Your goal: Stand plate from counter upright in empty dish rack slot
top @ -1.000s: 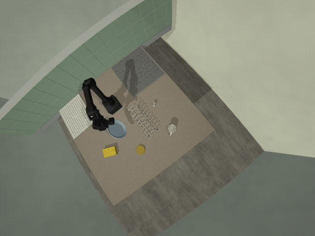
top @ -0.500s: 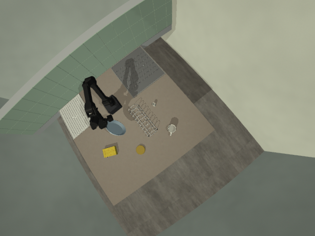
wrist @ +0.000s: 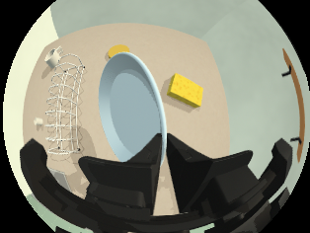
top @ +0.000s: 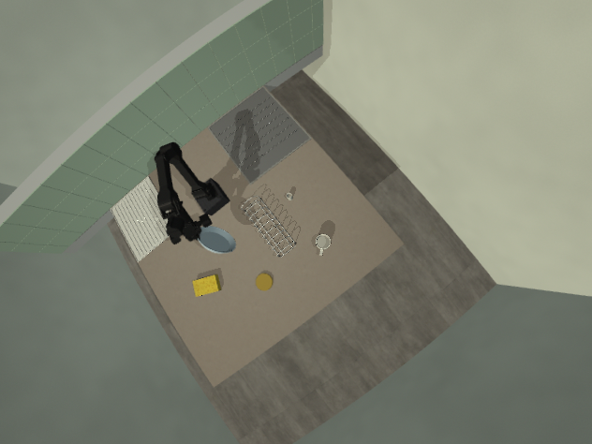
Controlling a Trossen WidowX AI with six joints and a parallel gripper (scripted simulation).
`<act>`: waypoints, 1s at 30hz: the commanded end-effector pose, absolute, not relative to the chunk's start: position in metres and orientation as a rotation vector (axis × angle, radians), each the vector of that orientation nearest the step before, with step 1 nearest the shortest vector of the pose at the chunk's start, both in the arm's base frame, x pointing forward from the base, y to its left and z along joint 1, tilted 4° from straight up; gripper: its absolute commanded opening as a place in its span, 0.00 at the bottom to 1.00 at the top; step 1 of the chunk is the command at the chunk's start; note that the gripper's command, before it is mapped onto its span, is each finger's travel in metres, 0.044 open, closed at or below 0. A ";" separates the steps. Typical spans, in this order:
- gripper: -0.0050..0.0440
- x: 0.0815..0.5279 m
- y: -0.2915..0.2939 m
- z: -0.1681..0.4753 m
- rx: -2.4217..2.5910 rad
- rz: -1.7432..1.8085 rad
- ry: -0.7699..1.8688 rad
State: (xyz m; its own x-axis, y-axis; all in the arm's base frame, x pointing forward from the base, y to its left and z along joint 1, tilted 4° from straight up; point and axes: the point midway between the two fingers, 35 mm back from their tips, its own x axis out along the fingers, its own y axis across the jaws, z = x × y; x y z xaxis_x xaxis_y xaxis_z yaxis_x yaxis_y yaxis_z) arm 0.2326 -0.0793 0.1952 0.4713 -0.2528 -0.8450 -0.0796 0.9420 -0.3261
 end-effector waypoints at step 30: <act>0.10 0.232 -0.080 0.222 -0.739 0.140 0.916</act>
State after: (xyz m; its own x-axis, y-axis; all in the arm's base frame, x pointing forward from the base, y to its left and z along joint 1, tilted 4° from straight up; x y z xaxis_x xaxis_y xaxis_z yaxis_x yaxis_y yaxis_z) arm 0.2331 -0.0808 0.2144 0.5756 -0.2122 -0.7897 -0.3600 0.8014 -0.4777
